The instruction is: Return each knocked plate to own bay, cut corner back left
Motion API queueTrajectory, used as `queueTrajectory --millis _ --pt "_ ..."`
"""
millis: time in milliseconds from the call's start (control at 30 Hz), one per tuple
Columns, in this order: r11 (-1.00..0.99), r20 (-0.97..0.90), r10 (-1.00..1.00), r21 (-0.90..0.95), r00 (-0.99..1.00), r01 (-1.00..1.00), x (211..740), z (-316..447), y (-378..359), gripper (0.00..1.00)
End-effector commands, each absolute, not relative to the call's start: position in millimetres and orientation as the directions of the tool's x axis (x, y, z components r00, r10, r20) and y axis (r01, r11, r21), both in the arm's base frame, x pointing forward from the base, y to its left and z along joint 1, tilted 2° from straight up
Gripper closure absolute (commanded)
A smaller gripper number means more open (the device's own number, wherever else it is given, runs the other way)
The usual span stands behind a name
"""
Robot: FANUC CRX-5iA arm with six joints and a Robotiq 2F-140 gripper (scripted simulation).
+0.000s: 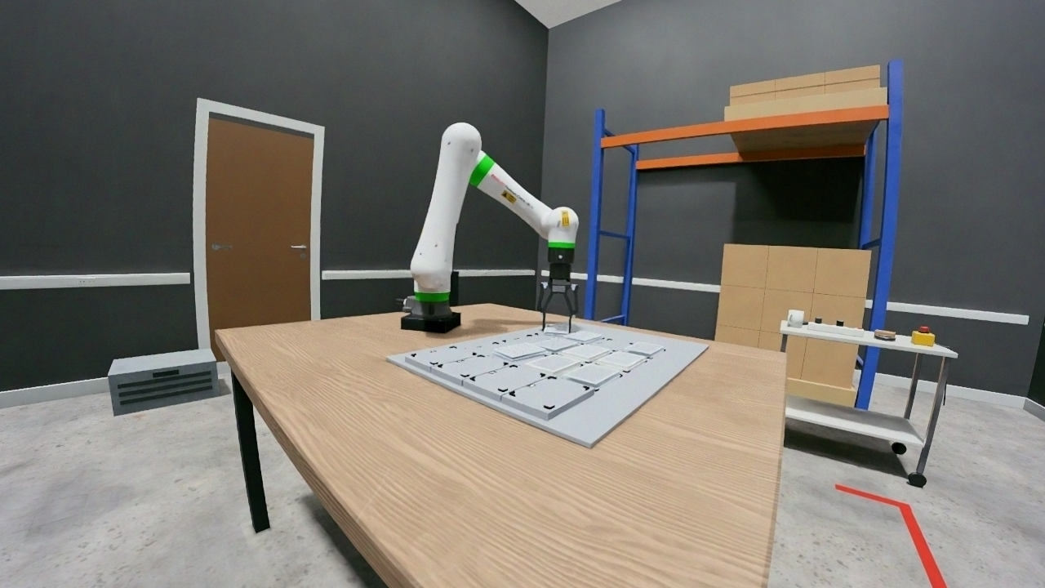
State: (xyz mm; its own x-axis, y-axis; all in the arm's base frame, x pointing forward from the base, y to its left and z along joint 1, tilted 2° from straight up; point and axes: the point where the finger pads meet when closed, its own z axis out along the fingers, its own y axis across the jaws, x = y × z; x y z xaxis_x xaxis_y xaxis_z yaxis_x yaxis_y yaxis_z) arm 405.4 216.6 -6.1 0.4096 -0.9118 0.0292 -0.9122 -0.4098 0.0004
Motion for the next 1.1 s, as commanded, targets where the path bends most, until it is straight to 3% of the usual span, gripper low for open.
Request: queueTrajectory --millis 0,1067 --pt "-0.41 0.029 -0.912 -0.001 0.41 -0.912 406.0 -5.5 216.9 0.39" --pt "-0.41 0.029 -0.912 -0.001 0.41 -0.912 406.0 -4.8 216.9 0.41"
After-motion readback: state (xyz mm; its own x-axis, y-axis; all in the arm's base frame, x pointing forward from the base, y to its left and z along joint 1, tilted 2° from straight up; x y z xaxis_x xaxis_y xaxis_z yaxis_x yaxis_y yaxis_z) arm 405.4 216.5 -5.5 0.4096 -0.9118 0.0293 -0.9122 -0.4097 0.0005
